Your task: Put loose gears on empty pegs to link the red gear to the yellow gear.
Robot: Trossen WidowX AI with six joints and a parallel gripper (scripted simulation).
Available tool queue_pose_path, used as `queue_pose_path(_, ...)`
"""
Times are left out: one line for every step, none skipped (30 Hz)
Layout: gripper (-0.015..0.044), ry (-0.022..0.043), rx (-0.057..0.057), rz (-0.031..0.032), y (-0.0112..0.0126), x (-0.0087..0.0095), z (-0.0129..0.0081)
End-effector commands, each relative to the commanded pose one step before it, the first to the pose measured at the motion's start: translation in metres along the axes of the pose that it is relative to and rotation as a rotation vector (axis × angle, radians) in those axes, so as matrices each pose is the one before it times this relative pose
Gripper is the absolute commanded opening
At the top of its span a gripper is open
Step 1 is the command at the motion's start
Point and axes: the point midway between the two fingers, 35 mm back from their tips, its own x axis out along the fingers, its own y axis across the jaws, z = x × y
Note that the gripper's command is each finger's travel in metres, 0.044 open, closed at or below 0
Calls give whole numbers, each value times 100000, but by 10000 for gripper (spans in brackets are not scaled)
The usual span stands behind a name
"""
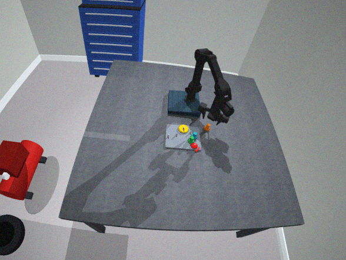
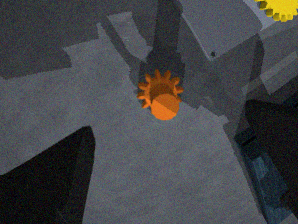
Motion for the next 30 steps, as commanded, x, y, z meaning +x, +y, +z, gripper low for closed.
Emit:
queue_pose_path(440,659,-14,195,16,298,-670)
queue_pose_path(440,-1,0,-3,-2,447,-2)
queue_pose_path(440,0,0,-1,-3,178,-2)
queue_pose_path(440,0,0,0,0,0,0)
queue_pose_path(440,0,0,-1,2,121,1)
queue_pose_path(440,0,0,-2,3,364,0)
queue_pose_path(440,0,0,-4,-4,543,-7)
queue_pose_path(440,1,0,-3,-8,360,-9)
queue_pose_path(440,0,0,-1,-4,120,-4)
queue_pose_path(440,0,0,0,0,0,0)
queue_pose_path(440,0,0,0,0,0,0)
queue_pose_path(440,0,0,0,1,27,0)
queue_pose_path(440,0,0,0,2,80,1)
queue_pose_path(440,0,0,-1,4,133,1)
queue_pose_path(440,0,0,-1,4,163,0)
queue_pose_path(440,0,0,-1,3,163,0)
queue_pose_path(440,0,0,-1,2,163,-1)
queue_pose_path(440,0,0,-1,1,162,-2)
queue_pose_path(440,0,0,-1,0,162,-3)
queue_pose_path(440,0,0,-1,-1,162,-3)
queue_pose_path(440,0,0,-1,-2,162,-4)
queue_pose_path(440,0,0,-2,-3,162,-5)
queue_pose_path(440,1,0,-2,-4,161,-5)
queue_pose_path(440,1,0,-2,-4,161,-6)
queue_pose_path(440,1,0,-2,-5,161,-7)
queue_pose_path(440,1,0,-2,-6,160,-8)
queue_pose_path(440,1,0,-2,-7,160,-8)
queue_pose_path(440,1,0,-2,-8,159,-9)
queue_pose_path(440,1,0,-2,-7,127,-8)
queue_pose_path(440,1,0,-1,-4,76,-5)
